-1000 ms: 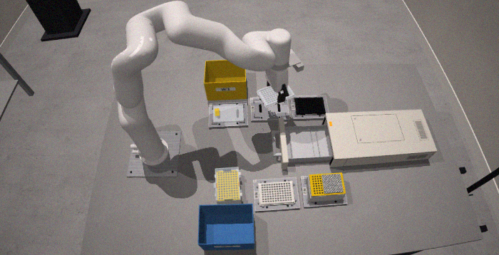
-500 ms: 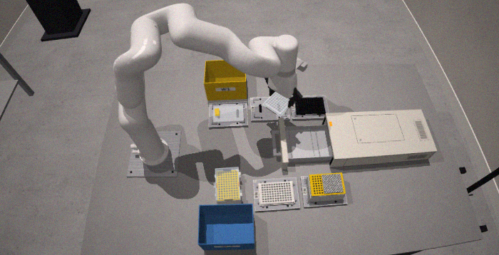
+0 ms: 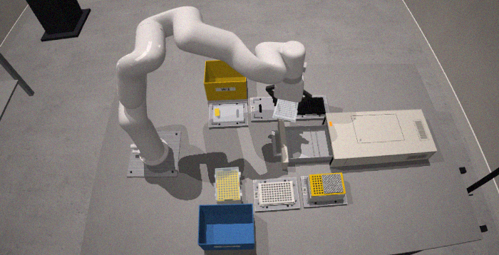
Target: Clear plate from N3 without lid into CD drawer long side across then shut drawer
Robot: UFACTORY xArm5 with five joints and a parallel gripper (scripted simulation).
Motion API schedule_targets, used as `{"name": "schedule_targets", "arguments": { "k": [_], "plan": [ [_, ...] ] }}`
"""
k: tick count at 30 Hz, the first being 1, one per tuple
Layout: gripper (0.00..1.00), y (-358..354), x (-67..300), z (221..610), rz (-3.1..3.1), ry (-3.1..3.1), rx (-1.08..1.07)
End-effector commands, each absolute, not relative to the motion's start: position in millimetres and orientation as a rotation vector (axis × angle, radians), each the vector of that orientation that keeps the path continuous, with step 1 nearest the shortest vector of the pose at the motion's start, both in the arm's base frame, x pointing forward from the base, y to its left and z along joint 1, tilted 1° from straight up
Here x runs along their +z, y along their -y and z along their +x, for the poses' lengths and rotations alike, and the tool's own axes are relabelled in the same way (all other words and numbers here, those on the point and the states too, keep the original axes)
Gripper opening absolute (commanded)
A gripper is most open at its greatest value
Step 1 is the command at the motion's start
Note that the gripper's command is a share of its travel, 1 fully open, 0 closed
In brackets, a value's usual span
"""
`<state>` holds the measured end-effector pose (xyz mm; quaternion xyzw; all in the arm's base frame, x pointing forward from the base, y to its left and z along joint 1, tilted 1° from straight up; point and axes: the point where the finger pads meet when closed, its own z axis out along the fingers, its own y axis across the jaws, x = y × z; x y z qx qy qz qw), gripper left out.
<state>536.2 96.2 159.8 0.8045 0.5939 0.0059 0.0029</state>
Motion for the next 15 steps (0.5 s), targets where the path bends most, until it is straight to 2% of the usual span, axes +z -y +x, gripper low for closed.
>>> {"name": "schedule_targets", "arguments": {
  "k": [1,15],
  "plan": [
    [0.0,-87.3,161.8,543.4,2.384,-2.057,0.028],
    [0.0,-55.2,161.4,562.7,2.23,-2.221,0.029]
  ]
}}
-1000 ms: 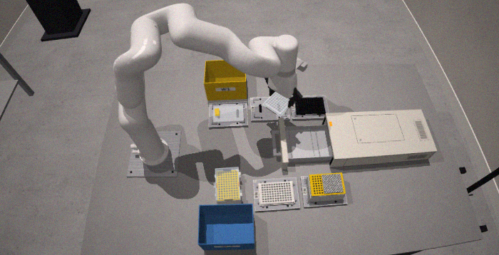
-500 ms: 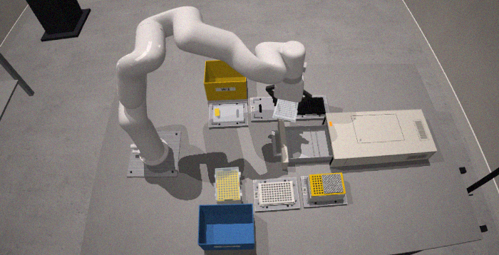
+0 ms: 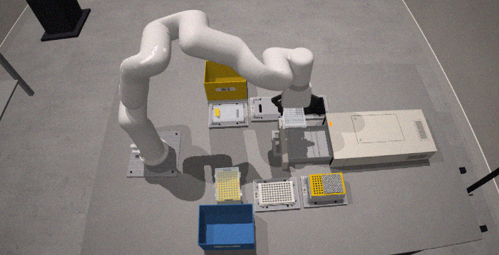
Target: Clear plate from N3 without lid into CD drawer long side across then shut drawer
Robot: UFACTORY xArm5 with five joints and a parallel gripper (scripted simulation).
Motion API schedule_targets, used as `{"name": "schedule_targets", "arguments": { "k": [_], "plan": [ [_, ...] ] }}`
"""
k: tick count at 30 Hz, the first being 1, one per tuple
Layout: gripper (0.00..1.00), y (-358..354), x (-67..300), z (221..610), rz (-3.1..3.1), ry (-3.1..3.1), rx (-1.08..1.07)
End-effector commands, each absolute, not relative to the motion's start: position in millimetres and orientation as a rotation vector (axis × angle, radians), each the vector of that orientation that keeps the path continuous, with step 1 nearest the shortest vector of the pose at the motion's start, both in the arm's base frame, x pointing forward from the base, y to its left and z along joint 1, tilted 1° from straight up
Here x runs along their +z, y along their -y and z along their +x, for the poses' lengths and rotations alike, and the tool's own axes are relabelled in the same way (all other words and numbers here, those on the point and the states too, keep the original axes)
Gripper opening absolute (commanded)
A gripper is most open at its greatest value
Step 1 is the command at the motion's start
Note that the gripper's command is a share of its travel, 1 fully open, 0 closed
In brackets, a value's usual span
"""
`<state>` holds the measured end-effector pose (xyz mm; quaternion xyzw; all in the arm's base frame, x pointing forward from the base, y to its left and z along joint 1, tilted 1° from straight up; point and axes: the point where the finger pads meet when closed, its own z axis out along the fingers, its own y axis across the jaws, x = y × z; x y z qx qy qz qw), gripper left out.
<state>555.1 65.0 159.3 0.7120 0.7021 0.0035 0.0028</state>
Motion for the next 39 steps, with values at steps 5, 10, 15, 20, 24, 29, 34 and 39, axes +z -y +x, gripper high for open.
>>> {"name": "schedule_targets", "arguments": {
  "k": [5,10,15,20,24,29,34,39],
  "plan": [
    [0.0,-48.4,161.3,566.9,2.23,-2.221,0.029],
    [0.0,-37.0,161.2,573.8,2.23,-2.221,0.029],
    [0.0,-25.5,161.1,580.7,2.23,-2.221,0.029],
    [0.0,-18.7,161.0,584.8,2.23,-2.221,0.029],
    [0.0,-9.5,160.9,590.4,2.23,-2.22,0.029],
    [0.0,2.5,160.8,597.7,2.23,-2.22,0.029],
    [0.0,4.8,160.8,599.2,2.23,-2.22,0.029],
    [0.0,4.7,160.8,599.2,2.23,-2.22,0.029]
  ]
}}
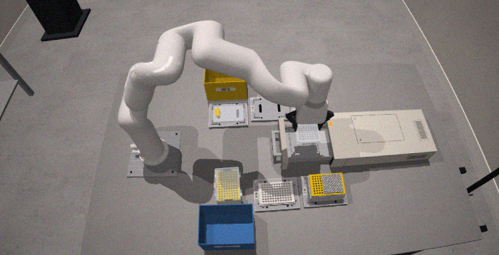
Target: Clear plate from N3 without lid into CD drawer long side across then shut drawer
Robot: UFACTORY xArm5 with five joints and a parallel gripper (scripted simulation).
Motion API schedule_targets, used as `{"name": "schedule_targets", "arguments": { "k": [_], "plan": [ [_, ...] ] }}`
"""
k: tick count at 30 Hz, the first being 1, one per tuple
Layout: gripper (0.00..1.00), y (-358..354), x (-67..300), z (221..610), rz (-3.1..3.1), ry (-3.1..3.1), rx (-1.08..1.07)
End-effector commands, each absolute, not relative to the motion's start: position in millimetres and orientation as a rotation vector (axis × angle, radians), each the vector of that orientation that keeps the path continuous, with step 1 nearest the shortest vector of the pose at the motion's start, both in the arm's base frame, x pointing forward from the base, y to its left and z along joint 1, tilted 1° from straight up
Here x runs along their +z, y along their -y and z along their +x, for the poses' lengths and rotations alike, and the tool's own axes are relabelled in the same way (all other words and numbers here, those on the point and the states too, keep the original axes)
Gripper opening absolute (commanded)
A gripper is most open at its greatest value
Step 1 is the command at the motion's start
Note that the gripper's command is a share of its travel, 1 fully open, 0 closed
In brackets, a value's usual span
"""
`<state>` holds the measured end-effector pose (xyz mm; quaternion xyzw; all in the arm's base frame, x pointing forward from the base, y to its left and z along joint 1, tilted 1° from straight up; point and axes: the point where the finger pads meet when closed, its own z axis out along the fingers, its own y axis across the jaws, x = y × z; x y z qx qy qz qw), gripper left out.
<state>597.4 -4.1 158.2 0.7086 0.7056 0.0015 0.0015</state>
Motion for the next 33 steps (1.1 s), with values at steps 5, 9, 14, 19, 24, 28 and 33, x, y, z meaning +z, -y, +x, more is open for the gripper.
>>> {"name": "schedule_targets", "arguments": {
  "k": [5,9,14,19,24,28,33],
  "plan": [
    [0.0,4.2,160.8,598.9,2.23,-2.22,0.029],
    [0.0,3.7,155.8,598.7,2.23,-2.22,0.029],
    [0.0,3.3,149.1,598.5,2.23,-2.22,0.029],
    [0.0,3.0,142.4,598.5,2.23,-2.22,0.029],
    [0.0,2.6,134.1,598.4,2.23,-2.22,0.029],
    [0.0,2.3,127.4,598.4,2.23,-2.22,0.029],
    [0.0,2.2,122.4,598.4,2.23,-2.22,0.029]
  ]
}}
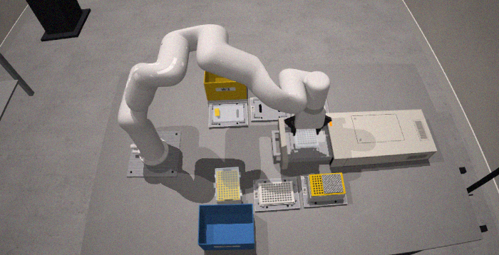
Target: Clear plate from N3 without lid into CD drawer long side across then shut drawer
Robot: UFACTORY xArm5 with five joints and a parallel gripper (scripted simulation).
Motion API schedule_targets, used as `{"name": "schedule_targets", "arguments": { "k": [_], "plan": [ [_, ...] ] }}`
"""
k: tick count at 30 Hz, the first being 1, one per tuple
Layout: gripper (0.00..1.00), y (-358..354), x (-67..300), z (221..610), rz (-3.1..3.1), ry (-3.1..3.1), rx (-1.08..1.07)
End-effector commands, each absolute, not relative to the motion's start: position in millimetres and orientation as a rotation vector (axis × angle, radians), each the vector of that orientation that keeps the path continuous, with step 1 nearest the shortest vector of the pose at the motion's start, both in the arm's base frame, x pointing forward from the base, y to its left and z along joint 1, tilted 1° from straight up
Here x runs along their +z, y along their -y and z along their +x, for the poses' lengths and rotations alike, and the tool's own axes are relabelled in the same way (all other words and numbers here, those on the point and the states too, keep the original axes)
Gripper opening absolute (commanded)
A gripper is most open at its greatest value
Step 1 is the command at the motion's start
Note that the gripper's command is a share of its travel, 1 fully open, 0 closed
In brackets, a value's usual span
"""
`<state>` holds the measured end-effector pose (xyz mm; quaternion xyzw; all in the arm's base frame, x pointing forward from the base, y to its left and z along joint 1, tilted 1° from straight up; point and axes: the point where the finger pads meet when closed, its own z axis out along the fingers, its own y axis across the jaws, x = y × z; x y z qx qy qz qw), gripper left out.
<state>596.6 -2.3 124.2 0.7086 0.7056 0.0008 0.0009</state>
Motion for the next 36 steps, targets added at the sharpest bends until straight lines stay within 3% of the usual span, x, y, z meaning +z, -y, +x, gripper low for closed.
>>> {"name": "schedule_targets", "arguments": {
  "k": [1,36],
  "plan": [
    [0.0,2.1,120.7,598.4,2.23,-2.22,0.029],
    [0.0,0.9,69.0,598.6,2.23,-2.22,0.028]
  ]
}}
